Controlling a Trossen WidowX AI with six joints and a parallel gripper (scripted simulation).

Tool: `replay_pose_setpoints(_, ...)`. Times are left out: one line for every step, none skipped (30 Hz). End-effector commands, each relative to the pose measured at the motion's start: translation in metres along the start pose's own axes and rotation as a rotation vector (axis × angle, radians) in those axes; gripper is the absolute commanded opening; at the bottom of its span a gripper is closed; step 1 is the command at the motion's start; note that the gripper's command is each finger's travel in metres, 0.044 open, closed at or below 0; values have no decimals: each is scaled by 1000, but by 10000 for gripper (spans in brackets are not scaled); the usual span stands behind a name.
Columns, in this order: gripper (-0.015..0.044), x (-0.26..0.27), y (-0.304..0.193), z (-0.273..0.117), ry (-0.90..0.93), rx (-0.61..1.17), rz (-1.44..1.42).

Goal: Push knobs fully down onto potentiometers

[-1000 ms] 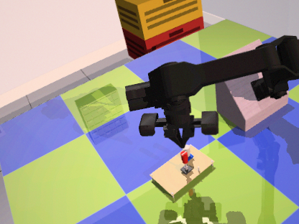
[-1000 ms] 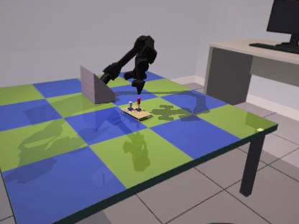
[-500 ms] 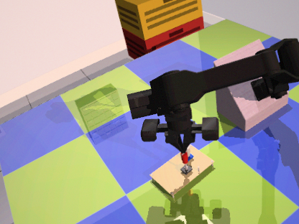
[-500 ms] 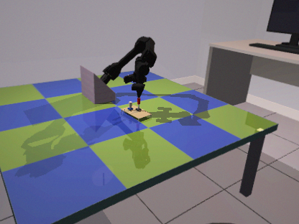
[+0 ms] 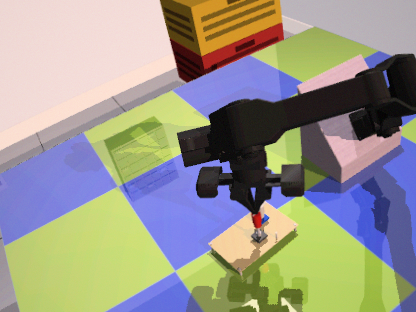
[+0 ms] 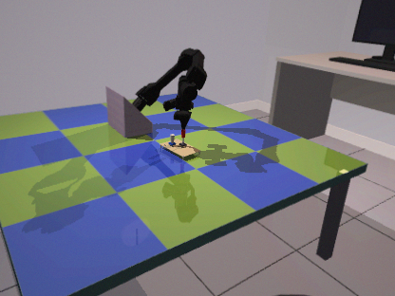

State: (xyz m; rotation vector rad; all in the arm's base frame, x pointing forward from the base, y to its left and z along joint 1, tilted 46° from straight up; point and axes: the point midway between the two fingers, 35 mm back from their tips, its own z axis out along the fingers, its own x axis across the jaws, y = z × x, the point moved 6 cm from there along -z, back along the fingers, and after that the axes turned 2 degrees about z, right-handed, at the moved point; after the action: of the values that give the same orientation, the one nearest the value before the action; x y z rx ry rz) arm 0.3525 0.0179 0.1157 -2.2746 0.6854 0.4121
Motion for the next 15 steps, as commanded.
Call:
replay_pose_setpoints(0, 0, 0, 1, 0, 4, 4)
replay_pose_setpoints(0, 0, 0, 1, 0, 4, 4)
replay_pose_setpoints(0, 0, 0, 1, 0, 4, 4)
replay_pose_setpoints(0, 0, 0, 2, 0, 4, 4)
replay_pose_setpoints(0, 0, 0, 2, 0, 4, 4)
replay_pose_setpoints(0, 0, 0, 2, 0, 4, 4)
replay_pose_setpoints(0, 0, 0, 2, 0, 4, 4)
replay_pose_setpoints(0, 0, 0, 3, 0, 4, 4)
replay_pose_setpoints(0, 0, 0, 3, 0, 4, 4)
replay_pose_setpoints(0, 0, 0, 3, 0, 4, 4)
replay_pose_setpoints(0, 0, 0, 3, 0, 4, 4)
replay_pose_setpoints(0, 0, 0, 2, 0, 4, 4)
replay_pose_setpoints(0, 0, 0, 2, 0, 4, 4)
replay_pose_setpoints(0, 0, 0, 2, 0, 4, 4)
replay_pose_setpoints(0, 0, 0, 2, 0, 4, 4)
